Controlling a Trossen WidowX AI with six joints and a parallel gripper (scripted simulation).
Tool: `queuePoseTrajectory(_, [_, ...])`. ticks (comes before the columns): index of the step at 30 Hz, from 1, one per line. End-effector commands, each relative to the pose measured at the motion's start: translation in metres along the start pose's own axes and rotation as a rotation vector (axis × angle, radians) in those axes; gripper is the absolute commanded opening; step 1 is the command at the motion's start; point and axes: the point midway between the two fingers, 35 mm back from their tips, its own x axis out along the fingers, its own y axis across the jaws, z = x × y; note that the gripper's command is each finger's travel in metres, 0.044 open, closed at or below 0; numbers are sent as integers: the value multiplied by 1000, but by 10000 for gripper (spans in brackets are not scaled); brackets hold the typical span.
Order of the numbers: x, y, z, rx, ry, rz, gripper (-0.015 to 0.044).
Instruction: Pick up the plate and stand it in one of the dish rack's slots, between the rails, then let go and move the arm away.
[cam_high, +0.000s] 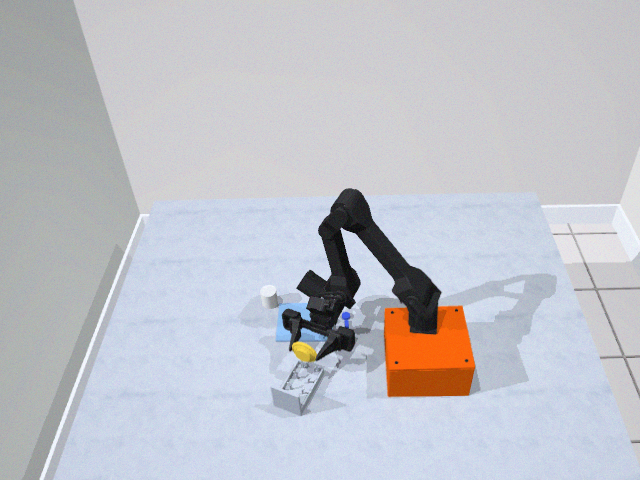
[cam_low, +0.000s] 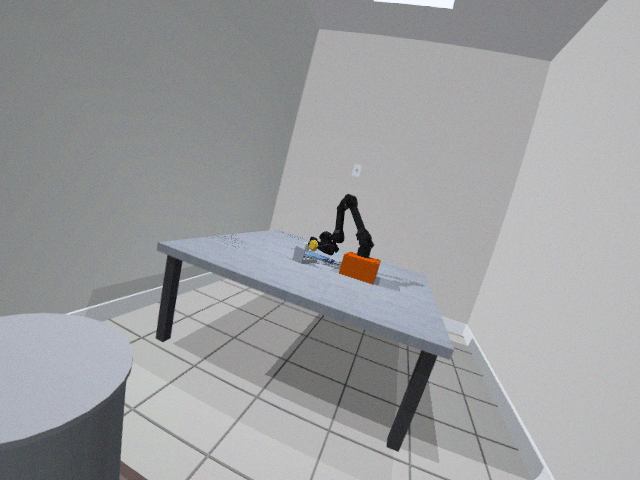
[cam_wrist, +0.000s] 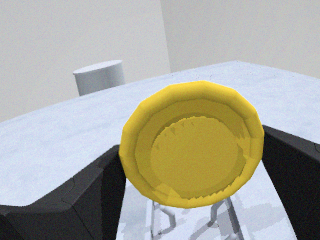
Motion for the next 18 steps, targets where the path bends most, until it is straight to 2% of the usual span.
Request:
queuePoseTrajectory(1, [1, 1, -5, 11, -2, 3, 0])
queuePoseTrajectory(18, [8, 2, -27, 2, -2, 3, 0])
